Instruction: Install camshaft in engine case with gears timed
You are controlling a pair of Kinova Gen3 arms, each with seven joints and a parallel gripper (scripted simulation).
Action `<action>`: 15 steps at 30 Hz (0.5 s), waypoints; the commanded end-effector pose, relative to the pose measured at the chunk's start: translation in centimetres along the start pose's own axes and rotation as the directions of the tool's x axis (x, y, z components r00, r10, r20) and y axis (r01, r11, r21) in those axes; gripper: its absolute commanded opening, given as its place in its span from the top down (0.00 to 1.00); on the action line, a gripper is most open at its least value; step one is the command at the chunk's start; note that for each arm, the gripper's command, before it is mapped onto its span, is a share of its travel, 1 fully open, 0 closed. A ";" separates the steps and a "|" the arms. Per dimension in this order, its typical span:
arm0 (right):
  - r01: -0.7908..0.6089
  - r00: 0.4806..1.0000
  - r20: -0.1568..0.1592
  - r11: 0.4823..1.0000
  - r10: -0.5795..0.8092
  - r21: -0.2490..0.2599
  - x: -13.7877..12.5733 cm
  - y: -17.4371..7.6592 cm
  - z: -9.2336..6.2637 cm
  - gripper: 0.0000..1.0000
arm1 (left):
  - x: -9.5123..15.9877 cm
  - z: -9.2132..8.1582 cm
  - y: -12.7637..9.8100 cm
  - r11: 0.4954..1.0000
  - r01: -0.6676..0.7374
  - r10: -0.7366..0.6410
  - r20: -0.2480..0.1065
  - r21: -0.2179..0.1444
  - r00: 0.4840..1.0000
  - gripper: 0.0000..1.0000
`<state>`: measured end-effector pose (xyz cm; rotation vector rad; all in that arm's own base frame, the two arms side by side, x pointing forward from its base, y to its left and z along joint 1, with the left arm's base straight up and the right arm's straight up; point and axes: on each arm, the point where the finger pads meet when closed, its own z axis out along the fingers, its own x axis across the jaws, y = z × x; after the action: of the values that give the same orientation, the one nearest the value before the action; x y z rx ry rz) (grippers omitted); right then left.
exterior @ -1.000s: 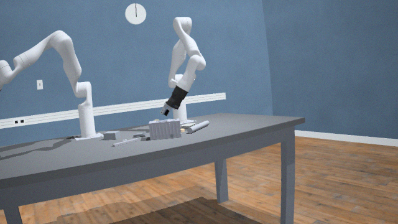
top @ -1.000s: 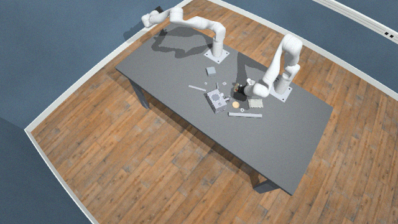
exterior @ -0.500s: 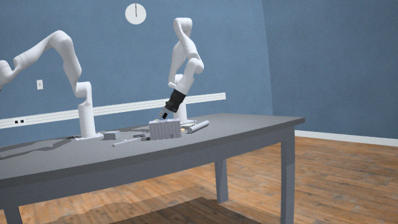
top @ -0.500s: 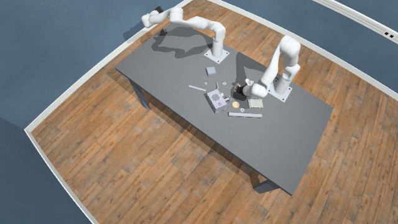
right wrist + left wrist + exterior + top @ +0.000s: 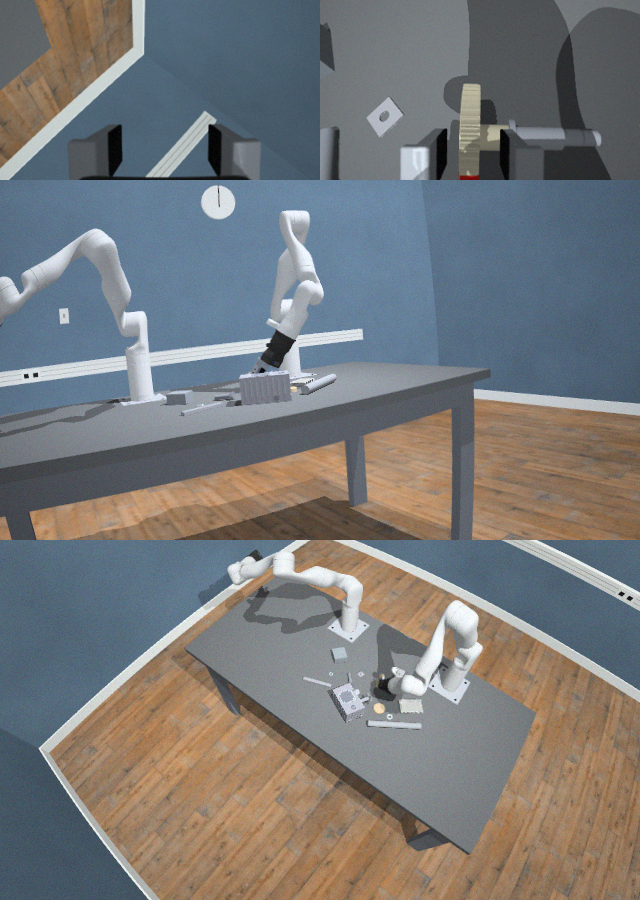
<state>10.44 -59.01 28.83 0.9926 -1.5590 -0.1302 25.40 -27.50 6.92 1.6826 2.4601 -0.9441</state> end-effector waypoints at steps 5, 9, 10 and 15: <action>-0.002 1.000 0.000 1.000 0.002 0.000 0.1 0.1 0.0 0.00 | 0.0 1.0 -0.2 1.000 -0.009 0.009 -0.001 0.004 1.000 0.30; -0.002 1.000 0.000 1.000 0.002 0.000 0.1 0.1 0.0 0.00 | 0.0 1.0 -0.2 1.000 -0.009 0.009 -0.001 0.004 1.000 0.30; -0.002 1.000 0.000 1.000 0.002 0.000 0.1 0.1 0.0 0.00 | 0.0 1.1 -0.2 1.000 -0.009 0.009 -0.001 0.004 1.000 0.30; -0.002 1.000 0.000 1.000 0.002 0.000 0.1 0.1 0.0 0.00 | 0.0 1.1 -0.2 1.000 -0.009 0.009 -0.001 0.004 1.000 0.30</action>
<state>10.44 -59.01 28.83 0.9926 -1.5590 -0.1302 25.03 -27.82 6.26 1.6862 2.4622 -0.9485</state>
